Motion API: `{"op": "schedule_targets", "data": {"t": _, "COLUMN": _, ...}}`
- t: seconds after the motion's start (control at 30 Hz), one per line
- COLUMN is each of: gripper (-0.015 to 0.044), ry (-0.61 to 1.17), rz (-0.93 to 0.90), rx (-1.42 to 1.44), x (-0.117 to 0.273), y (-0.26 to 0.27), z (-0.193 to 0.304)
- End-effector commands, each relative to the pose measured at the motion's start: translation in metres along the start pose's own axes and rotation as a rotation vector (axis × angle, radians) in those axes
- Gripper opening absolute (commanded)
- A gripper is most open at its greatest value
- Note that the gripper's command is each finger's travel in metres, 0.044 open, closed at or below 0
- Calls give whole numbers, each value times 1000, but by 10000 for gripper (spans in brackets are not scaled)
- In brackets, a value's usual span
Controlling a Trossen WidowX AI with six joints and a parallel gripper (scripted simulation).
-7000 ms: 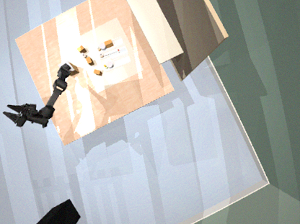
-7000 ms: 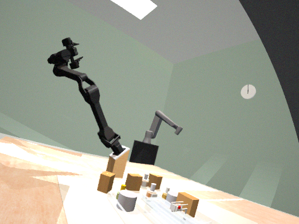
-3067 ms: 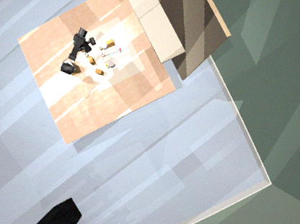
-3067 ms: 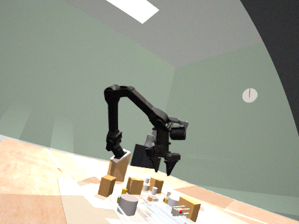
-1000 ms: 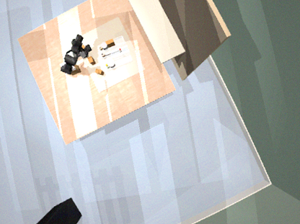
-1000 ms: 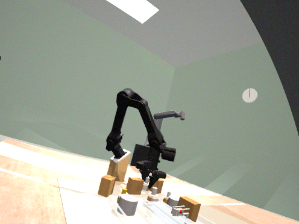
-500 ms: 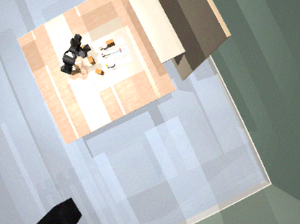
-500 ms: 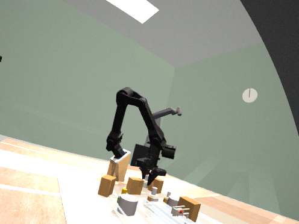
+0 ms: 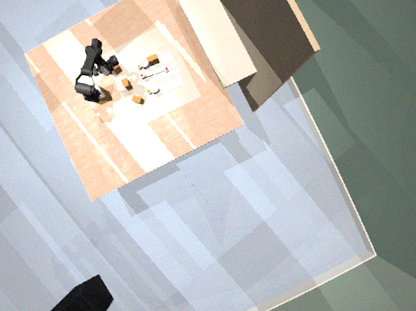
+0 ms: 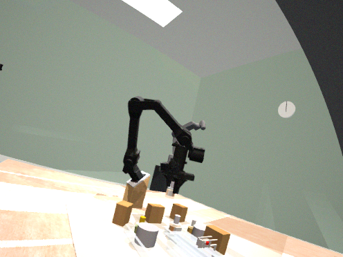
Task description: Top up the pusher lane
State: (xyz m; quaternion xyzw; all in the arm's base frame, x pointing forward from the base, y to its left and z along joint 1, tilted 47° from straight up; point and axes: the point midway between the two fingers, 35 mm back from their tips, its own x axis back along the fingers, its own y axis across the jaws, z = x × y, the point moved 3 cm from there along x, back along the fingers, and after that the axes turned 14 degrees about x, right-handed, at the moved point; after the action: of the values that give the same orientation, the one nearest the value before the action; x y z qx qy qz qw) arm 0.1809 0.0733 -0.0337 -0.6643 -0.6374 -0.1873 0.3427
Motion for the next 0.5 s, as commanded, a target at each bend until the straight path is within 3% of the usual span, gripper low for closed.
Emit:
{"op": "schedule_targets", "data": {"t": 0.0, "gripper": 0, "ry": 6, "rz": 5, "rx": -11, "x": 8, "y": -1, "z": 0}}
{"op": "schedule_targets", "data": {"t": 0.47, "gripper": 0, "ry": 23, "rz": -7, "rx": 310, "x": 1, "y": 26, "z": -15}}
